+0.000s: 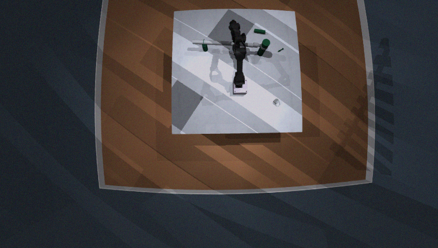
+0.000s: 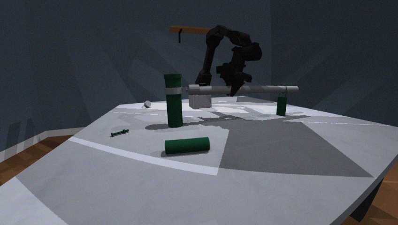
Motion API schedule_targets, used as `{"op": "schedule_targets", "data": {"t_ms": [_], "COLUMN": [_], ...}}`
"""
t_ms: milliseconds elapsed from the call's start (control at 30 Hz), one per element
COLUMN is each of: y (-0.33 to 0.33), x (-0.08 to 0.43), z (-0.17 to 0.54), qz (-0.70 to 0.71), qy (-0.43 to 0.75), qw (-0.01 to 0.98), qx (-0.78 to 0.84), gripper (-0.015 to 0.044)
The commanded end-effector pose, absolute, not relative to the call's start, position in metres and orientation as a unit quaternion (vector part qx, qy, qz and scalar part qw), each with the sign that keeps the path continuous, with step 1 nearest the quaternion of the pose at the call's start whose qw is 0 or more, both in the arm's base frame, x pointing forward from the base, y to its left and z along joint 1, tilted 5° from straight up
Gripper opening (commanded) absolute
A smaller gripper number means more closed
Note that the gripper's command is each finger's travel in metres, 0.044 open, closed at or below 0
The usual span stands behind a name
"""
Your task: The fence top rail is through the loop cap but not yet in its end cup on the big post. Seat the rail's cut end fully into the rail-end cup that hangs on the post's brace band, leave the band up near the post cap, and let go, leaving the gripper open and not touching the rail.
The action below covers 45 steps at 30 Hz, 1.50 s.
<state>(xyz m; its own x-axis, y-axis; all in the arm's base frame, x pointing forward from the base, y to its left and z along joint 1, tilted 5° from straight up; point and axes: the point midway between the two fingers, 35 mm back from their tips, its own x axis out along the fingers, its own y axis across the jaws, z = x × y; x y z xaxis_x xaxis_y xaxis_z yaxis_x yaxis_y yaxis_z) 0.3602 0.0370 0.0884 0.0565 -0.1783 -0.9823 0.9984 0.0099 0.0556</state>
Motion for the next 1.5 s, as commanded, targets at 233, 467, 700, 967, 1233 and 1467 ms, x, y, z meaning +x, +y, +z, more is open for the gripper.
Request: {"op": "schedule_targets", "data": {"t_ms": [233,467,700,967,1233,1467], "y": [0.0308,0.0308,0.037,0.0365,0.0354,0.0344], "x": [0.3609,0.3609,0.3602,0.3604,0.3609,0.3613], "z": [0.0917,0.0917,0.0884,0.0888,0.0898,0.0906], "qz": [-0.529,-0.529,-0.527,-0.527,-0.528,-0.528], "qy": [0.434,0.434,0.44,0.44,0.439,0.439], "qw": [0.563,0.563,0.558,0.558,0.56,0.561], "qx": [0.464,0.464,0.466,0.465,0.464,0.463], "gripper": [0.0,0.0,0.0,0.0,0.0,0.0]}}
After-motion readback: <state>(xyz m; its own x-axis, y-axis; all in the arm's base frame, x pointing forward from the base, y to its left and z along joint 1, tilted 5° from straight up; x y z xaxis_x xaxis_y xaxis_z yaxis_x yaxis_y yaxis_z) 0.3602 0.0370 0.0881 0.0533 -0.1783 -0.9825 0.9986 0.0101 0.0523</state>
